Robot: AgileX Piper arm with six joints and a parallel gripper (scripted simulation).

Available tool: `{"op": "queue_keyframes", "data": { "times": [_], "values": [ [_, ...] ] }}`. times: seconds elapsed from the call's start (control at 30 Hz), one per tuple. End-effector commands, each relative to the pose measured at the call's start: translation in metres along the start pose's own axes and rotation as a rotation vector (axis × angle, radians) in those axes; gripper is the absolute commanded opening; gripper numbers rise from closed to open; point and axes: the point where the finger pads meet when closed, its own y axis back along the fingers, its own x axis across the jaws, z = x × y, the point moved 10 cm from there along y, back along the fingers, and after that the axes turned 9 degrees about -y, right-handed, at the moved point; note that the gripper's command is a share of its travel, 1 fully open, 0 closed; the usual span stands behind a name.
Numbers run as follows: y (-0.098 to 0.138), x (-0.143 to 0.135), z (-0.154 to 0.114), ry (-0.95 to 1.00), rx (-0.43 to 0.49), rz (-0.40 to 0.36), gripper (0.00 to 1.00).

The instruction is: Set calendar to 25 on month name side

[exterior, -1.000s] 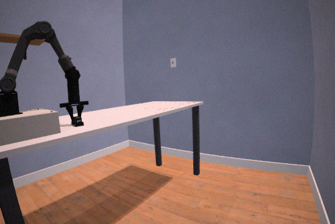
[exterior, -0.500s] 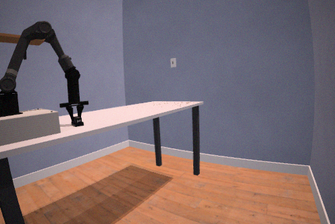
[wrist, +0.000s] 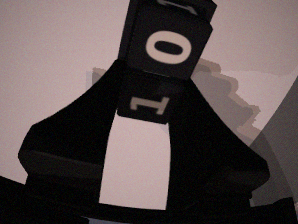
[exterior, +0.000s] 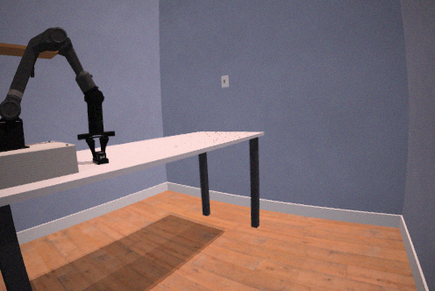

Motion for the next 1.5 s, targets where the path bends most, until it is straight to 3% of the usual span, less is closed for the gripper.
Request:
{"op": "queue_keyframes", "data": {
  "times": [0.0, 0.1, 0.13, 0.4, 0.43, 0.9, 1.2, 1.47],
  "values": [
    [0.0, 0.0, 0.0, 0.0, -0.001, -0.001, 0.41],
    [0.0, 0.0, 0.0, 0.0, -0.001, -0.001, 0.41],
    [0.0, 0.0, 0.0, 0.0, -0.001, -0.001, 0.46],
    [0.0, 0.0, 0.0, 0.0, -0.001, -0.001, 0.56],
    [0.0, 0.0, 0.0, 0.0, -0.001, -0.001, 0.61],
    [0.003, 0.0, 0.0, 0.0, 0.0, 0.002, 0.61],
    [0.025, 0.001, 0.0, 0.0, 0.001, 0.004, 0.61],
    [0.068, 0.0, 0.0, 0.0, 0.001, 0.004, 0.61]
  ]
}}
